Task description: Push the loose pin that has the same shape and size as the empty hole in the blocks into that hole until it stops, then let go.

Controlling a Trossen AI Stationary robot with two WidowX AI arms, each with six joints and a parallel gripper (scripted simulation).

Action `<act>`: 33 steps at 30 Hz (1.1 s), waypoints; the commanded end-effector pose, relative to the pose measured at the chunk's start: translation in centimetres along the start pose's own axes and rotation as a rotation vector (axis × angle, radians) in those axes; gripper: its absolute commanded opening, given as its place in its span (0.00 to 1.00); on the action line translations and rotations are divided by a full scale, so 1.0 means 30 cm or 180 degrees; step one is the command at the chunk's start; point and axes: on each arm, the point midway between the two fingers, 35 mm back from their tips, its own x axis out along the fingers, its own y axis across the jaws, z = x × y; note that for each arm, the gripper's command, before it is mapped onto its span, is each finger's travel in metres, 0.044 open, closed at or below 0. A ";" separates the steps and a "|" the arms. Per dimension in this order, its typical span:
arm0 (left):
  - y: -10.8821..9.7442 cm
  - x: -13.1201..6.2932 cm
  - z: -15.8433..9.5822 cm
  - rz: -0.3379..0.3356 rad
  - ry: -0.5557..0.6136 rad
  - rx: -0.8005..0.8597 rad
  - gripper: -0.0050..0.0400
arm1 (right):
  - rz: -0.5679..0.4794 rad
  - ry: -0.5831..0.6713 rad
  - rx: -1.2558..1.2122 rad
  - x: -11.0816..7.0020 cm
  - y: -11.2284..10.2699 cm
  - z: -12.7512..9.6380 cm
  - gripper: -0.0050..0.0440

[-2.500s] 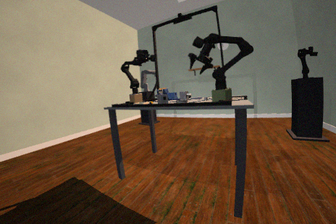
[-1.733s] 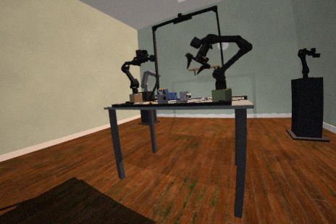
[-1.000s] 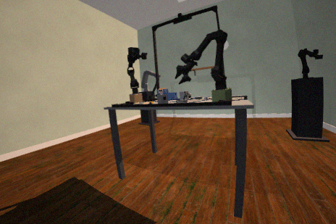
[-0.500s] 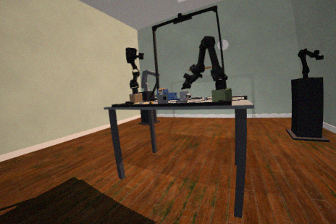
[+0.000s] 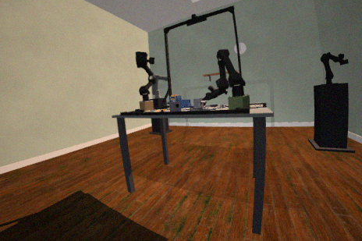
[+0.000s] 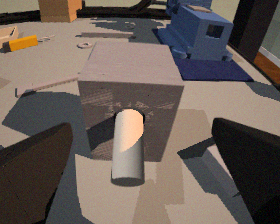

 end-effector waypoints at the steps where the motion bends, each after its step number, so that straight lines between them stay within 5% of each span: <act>1: -0.002 -0.014 -0.054 0.0017 -0.0059 0.0261 1.00 | 0.0011 -0.0023 -0.0074 -0.019 0.029 0.018 0.92; 20: -0.002 -0.013 -0.051 0.0021 -0.0061 0.0255 1.00 | 0.0011 -0.0023 -0.0074 -0.019 0.029 0.018 0.92; 27: 0.015 0.006 0.052 0.0112 -0.0069 0.0108 1.00 | 0.0011 -0.0023 -0.0074 -0.019 0.029 0.018 0.92; 33: 0.165 0.181 0.201 0.0072 -0.0046 -0.0052 1.00 | 0.0011 -0.0023 -0.0074 -0.019 0.029 0.018 0.92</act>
